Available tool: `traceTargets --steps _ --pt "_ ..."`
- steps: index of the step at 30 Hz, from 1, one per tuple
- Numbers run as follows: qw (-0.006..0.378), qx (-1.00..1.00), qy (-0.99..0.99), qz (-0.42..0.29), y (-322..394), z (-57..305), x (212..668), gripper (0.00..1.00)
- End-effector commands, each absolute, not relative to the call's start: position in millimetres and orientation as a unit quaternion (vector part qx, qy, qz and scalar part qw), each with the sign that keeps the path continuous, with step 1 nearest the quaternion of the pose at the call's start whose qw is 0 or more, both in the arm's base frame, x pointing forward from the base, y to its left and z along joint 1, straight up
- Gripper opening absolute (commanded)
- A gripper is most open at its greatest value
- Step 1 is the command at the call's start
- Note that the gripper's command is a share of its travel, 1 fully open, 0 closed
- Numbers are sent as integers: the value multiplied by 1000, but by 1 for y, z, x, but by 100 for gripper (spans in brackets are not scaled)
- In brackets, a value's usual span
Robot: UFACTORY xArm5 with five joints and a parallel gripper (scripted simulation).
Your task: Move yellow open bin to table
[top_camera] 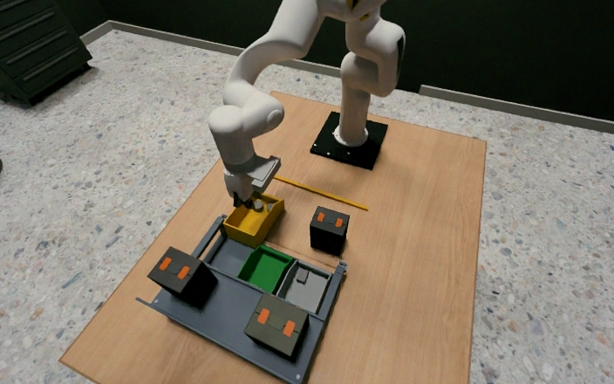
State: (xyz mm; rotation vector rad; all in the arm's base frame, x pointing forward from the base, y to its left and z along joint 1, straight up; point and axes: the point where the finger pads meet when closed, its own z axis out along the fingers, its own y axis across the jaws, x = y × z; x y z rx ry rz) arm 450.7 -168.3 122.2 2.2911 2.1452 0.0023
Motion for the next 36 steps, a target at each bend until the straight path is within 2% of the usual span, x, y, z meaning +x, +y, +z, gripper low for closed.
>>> traceTargets --steps 1,36 --pt "2 730 683 3 -170 126 461 34" --pt "2 730 683 3 -181 146 529 34"
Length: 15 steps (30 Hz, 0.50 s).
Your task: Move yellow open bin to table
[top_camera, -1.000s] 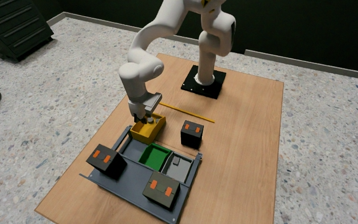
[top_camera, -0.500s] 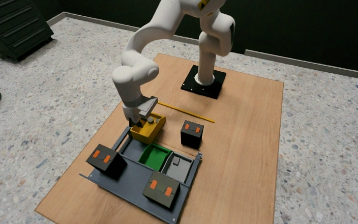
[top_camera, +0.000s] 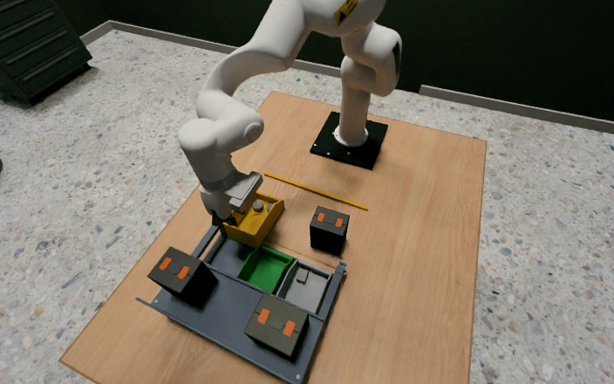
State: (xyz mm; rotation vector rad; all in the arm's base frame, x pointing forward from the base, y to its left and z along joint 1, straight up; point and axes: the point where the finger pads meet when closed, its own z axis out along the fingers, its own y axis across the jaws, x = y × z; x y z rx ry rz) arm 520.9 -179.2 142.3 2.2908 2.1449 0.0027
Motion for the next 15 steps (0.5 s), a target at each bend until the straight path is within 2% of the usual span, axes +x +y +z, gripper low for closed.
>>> traceTargets --steps 1,15 --pt "2 730 683 3 -181 146 530 34" --pt "2 730 683 3 -181 140 529 34"
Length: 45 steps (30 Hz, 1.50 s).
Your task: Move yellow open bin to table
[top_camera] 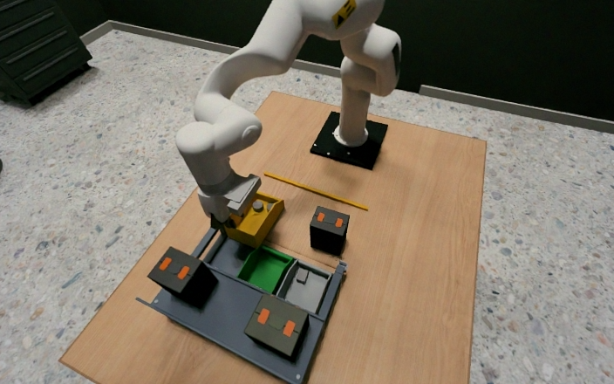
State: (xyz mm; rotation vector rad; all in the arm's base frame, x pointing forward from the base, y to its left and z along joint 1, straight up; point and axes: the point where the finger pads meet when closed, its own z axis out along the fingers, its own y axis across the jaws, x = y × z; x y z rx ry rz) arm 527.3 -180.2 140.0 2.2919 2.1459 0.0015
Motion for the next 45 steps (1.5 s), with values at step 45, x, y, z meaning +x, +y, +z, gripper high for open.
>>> traceTargets --steps 45 --pt "2 730 683 3 -181 116 529 34"
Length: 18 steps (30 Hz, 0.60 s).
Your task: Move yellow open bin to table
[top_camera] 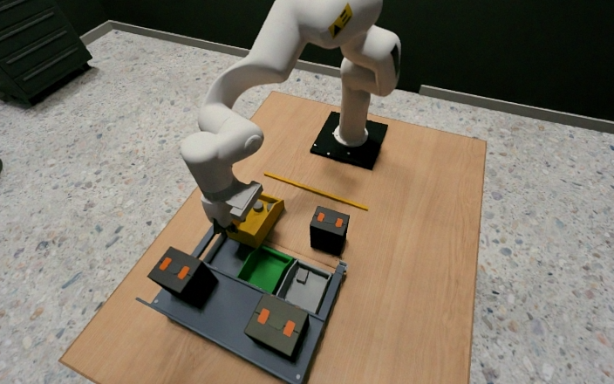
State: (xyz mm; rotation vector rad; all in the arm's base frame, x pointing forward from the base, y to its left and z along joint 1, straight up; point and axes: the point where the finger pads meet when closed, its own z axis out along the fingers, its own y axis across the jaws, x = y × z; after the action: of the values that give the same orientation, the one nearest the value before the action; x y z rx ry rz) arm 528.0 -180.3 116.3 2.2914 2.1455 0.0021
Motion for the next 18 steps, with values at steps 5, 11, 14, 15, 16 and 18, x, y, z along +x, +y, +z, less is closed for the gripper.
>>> traceTargets --steps 5,11,14,15,16,18 --pt "2 730 683 3 -181 114 529 34" --pt "2 730 683 3 -181 110 529 34" --pt "2 730 683 3 -181 109 529 34" --pt "2 730 683 3 -181 108 529 34" --pt "2 730 683 3 -181 108 529 34" --pt "2 730 683 3 -181 107 529 34"
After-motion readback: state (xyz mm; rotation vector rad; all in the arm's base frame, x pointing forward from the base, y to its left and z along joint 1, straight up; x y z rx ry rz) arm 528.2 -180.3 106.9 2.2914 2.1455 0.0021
